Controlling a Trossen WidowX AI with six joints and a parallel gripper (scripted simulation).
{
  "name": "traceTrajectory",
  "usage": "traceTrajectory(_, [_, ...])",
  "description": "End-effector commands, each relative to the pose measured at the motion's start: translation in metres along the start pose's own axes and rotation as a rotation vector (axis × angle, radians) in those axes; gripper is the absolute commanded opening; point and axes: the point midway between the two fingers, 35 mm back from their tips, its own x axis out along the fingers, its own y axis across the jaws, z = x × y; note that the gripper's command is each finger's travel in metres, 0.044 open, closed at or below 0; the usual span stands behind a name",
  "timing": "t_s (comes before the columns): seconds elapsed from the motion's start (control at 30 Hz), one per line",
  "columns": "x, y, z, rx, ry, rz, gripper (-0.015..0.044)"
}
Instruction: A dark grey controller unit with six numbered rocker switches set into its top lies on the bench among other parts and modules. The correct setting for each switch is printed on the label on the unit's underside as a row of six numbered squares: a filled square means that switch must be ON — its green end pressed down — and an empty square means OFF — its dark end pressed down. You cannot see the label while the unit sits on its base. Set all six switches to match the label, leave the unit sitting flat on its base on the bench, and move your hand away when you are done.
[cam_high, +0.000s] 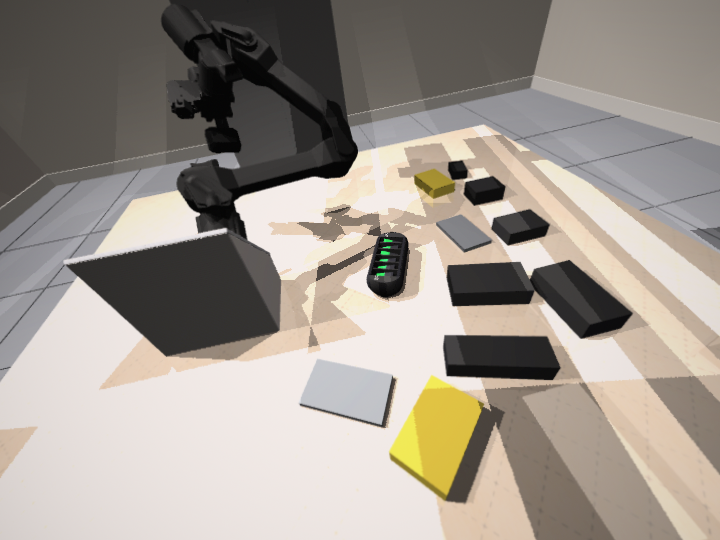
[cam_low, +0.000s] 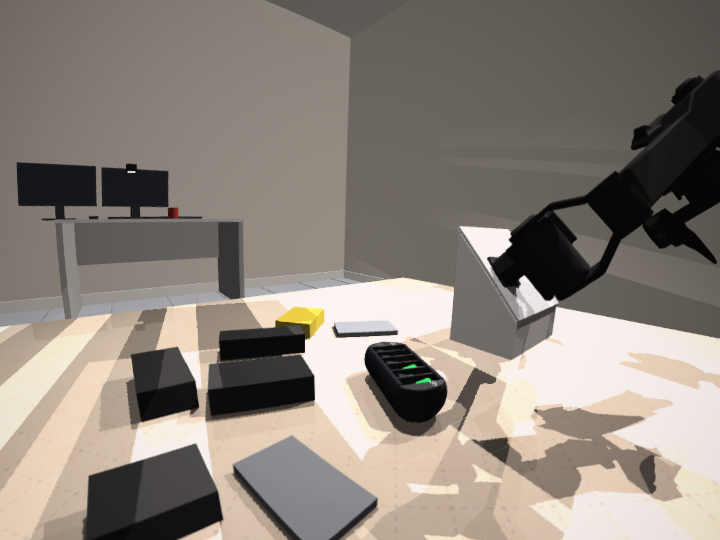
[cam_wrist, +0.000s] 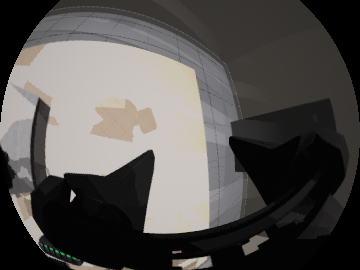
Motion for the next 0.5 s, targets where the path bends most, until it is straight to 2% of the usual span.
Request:
traceTrajectory(0.0, [0.000, 0.000, 0.000, 0.000, 0.000, 0.000, 0.0374])
traceTrajectory(0.13, [0.001, 0.001, 0.007, 0.001, -0.031, 0.010, 0.0269])
traceTrajectory(0.3, [0.002, 0.009, 0.063, -0.056, -0.252, 0.068, 0.0137])
traceTrajectory(0.47, [-0.012, 0.020, 0.123, -0.161, -0.490, 0.118, 0.0006])
